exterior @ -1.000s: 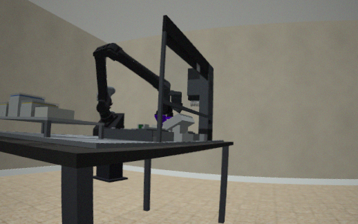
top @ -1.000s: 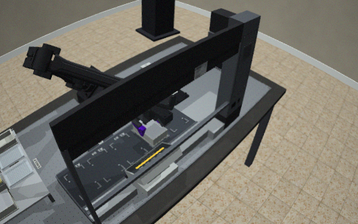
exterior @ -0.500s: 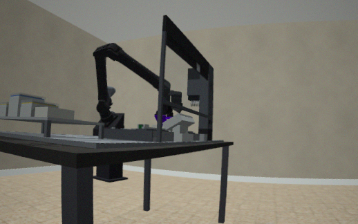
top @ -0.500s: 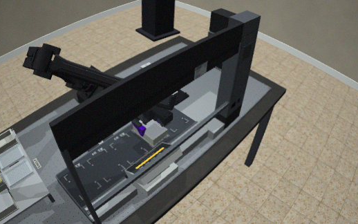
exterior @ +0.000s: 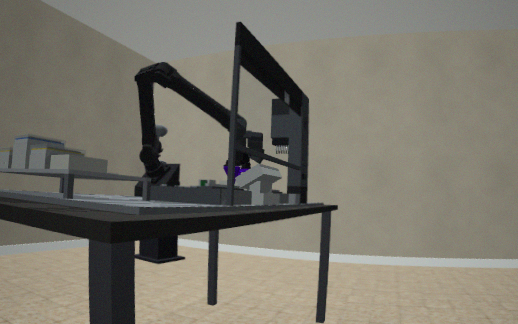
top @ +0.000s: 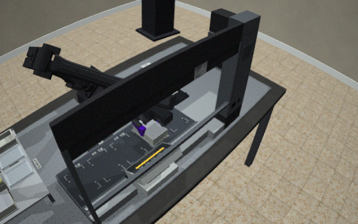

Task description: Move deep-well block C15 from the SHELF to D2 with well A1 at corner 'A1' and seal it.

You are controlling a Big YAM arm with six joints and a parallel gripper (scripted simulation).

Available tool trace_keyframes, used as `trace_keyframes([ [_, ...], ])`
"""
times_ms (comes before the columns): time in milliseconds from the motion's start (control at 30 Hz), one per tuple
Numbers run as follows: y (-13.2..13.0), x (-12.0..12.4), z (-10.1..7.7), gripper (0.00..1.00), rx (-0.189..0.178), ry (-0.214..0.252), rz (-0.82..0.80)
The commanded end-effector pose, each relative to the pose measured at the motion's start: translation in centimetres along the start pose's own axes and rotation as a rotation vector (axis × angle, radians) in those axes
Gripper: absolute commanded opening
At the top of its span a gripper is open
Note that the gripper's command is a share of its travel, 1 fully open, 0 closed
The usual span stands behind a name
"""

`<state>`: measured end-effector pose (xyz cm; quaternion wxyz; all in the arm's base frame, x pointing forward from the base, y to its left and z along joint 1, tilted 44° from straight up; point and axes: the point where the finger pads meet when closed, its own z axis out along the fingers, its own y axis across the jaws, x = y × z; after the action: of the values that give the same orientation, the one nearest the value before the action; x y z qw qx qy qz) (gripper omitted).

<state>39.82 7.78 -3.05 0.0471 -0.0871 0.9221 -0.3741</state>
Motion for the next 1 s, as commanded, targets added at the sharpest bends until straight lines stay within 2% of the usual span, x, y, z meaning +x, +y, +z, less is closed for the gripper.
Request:
trace_keyframes([
  [0,0.0,-0.2,0.1,1.0,-0.001,-0.01,0.003],
  [233,0.0,-0.2,0.1,1.0,-0.001,-0.01,0.003],
  [267,0.1,-0.1,-0.8,1.0,0.001,-0.014,-0.002],
  [333,0.1,-0.1,-0.8,1.0,0.001,-0.014,-0.002],
  [367,0.2,-0.7,-1.9,1.0,-0.006,-0.036,0.007],
  [467,0.1,-2.0,-3.2,1.0,-0.018,-0.056,0.028],
  [633,0.5,-1.7,-3.5,1.0,-0.014,-0.044,0.016],
  [800,0.1,-1.9,-4.9,1.0,-0.019,-0.056,0.027],
  [900,0.3,-1.8,-4.9,1.0,-0.017,-0.051,0.023],
  [933,0.5,-1.6,-4.1,1.0,-0.009,-0.029,0.014],
  [967,0.7,-1.6,-4.8,1.0,-0.013,-0.041,0.013],
])
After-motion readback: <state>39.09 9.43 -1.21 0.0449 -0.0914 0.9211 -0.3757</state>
